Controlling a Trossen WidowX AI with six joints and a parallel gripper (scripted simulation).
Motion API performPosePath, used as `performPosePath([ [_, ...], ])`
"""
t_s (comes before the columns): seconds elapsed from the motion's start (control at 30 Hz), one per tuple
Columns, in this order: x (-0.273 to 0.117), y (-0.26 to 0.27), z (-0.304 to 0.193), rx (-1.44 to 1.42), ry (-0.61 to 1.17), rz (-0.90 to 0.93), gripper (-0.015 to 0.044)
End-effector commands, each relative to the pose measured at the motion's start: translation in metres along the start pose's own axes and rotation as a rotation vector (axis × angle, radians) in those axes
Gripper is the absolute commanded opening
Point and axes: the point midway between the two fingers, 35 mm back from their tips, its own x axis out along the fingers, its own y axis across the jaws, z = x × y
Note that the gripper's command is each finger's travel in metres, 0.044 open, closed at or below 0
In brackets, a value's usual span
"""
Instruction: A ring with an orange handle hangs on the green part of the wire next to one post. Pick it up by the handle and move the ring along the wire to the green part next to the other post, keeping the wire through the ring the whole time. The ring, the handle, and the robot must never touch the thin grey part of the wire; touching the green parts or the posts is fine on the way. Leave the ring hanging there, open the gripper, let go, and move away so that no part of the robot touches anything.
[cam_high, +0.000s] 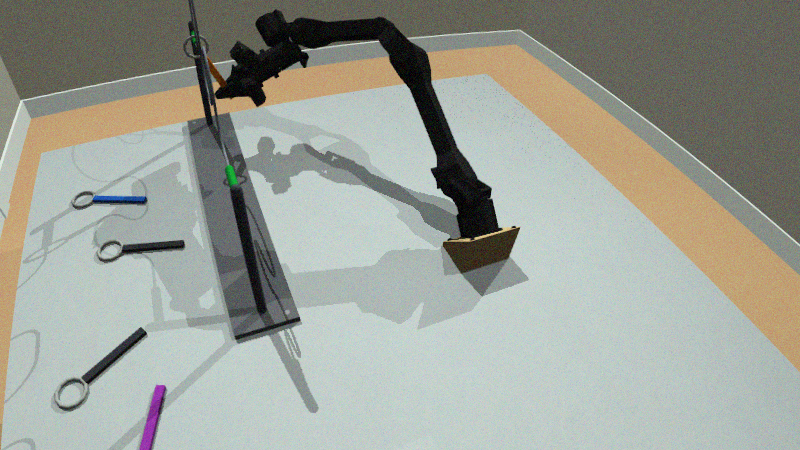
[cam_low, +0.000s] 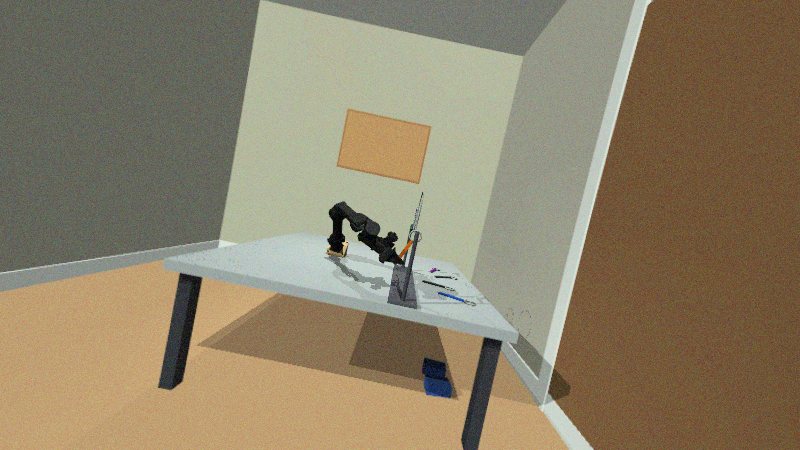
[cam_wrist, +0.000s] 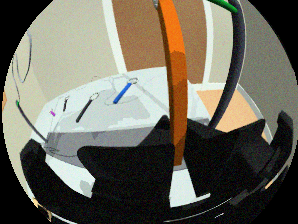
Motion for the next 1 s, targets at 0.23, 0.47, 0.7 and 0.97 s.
performPosePath([
  [0.23,-0.013,0.020,0.002,0.062,0.094,0.033,-0.0150],
  [0.47,-0.013,0.036,0.002,0.149,0.095,0.077,-0.0150],
  [0.7,-0.015,0.056,0.006,0.268,0.096,0.137,-0.0150],
  [0.97,-0.019,0.078,0.014,0.415,0.097,0.211,-0.0150],
])
